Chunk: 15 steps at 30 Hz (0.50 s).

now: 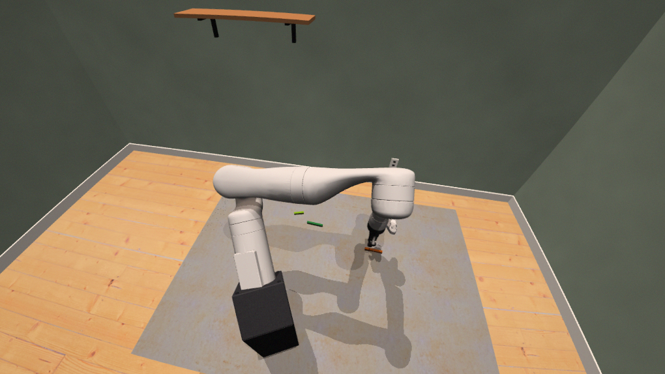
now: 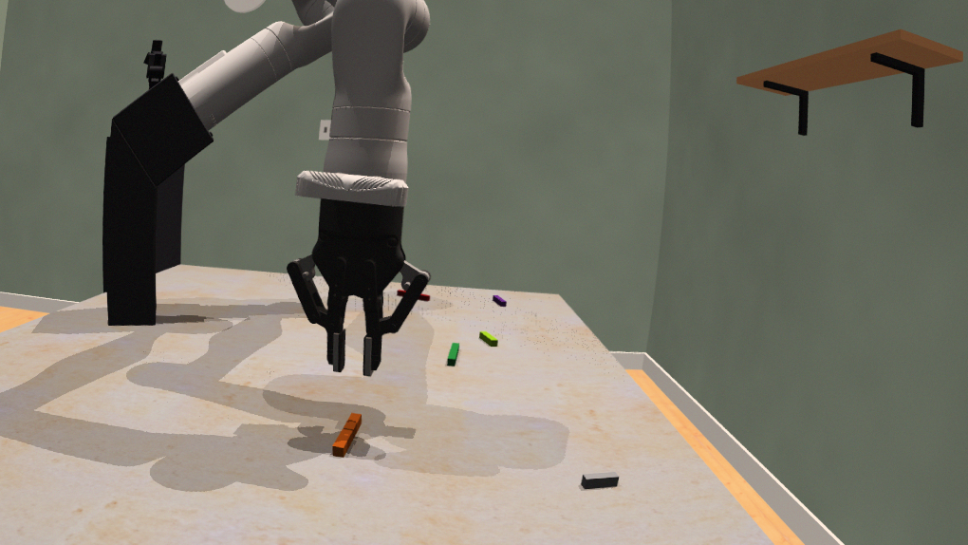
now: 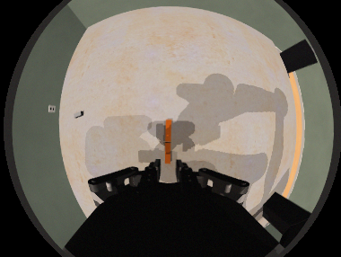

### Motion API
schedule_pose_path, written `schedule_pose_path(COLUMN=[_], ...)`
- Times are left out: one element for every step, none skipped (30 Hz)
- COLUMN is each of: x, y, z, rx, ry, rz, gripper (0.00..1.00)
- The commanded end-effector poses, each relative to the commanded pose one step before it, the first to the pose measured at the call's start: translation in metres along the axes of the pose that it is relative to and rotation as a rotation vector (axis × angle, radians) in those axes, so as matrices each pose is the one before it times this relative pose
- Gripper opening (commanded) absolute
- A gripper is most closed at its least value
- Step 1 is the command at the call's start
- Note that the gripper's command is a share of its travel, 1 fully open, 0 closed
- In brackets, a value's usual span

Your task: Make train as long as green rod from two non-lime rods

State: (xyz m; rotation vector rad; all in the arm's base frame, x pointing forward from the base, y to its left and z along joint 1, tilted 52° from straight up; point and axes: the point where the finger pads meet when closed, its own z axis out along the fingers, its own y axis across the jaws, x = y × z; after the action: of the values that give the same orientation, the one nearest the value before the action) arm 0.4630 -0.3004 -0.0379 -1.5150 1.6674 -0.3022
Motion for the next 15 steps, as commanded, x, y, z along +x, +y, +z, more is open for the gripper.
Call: schedule_pose_path(x=[0.00679,0.00000,0.00000,-0.00001,0.00001,0.00000,0.00000,0.00000,0.00000,0.00000,0.00000,0.00000,0.00000,0.00000,0.00000], y=[-0.00068,0.00000,0.00000,0.00000,0.00000,0.00000,0.00000,0.00000,0.00000,0.00000,0.00000,0.00000,0.00000,0.00000,0.00000], z=[-0.01964,-0.00372,-0.00315,-0.00257,-0.00199,-0.00144,-0.00094,-0.00052,-0.00021,-0.00003,0.00000,0.00000,0.00000,0.00000,0.00000], rx=[0.00684,0.00000,0.00000,0.00000,0.00000,0.00000,0.00000,0.00000,0.00000,0.00000,0.00000,0.00000,0.00000,0.00000,0.00000], ry=[0.01616,0.00000,0.00000,0.00000,0.00000,0.00000,0.00000,0.00000,0.00000,0.00000,0.00000,0.00000,0.00000,0.00000,0.00000], rz=[0.00259,0.00000,0.00000,-0.00001,0.00001,0.00000,0.00000,0.00000,0.00000,0.00000,0.00000,0.00000,0.00000,0.00000,0.00000], gripper=[0.24,0.24,0.24,0.24,0.24,0.24,0.24,0.24,0.24,0.24,1.00,1.00,1.00,1.00,1.00])
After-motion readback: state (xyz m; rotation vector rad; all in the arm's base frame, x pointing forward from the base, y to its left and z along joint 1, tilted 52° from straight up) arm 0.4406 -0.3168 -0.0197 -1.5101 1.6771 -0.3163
